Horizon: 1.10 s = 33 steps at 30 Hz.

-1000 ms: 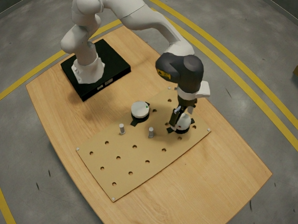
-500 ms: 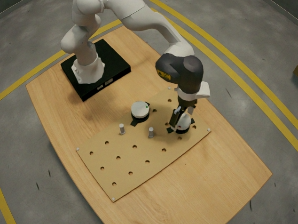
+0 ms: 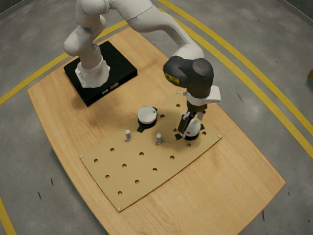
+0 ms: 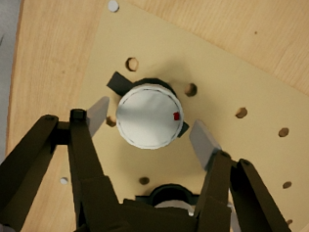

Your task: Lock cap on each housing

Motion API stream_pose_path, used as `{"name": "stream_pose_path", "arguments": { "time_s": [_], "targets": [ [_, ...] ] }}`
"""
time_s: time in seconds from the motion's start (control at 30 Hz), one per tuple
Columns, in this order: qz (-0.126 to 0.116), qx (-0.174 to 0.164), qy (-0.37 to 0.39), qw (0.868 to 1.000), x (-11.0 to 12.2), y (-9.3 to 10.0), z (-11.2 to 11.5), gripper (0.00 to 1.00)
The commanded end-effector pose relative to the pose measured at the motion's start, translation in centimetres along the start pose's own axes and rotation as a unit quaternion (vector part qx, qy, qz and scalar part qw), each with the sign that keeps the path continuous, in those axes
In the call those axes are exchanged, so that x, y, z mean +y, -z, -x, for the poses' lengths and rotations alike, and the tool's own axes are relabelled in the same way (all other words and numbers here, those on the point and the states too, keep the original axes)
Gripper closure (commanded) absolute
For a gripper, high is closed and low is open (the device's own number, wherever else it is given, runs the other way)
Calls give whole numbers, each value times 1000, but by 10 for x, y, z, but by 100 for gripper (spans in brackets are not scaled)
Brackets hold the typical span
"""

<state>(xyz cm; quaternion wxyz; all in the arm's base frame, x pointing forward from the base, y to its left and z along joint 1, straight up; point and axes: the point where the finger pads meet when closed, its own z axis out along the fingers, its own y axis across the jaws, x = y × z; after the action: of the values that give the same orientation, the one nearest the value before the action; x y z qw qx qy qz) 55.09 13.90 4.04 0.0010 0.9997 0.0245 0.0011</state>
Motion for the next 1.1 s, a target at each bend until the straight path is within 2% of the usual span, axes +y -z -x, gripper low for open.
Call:
{"name": "stream_pose_path", "arguments": {
  "time_s": [0.0,0.8,0.83,1.07],
  "targets": [
    [-2,-1,0,1000,-1,-2,1,22],
    [-2,-1,0,1000,-2,-2,1,22],
    [-2,-1,0,1000,-2,-2,1,90],
    [-2,-1,0,1000,-2,-2,1,90]
  ]
}}
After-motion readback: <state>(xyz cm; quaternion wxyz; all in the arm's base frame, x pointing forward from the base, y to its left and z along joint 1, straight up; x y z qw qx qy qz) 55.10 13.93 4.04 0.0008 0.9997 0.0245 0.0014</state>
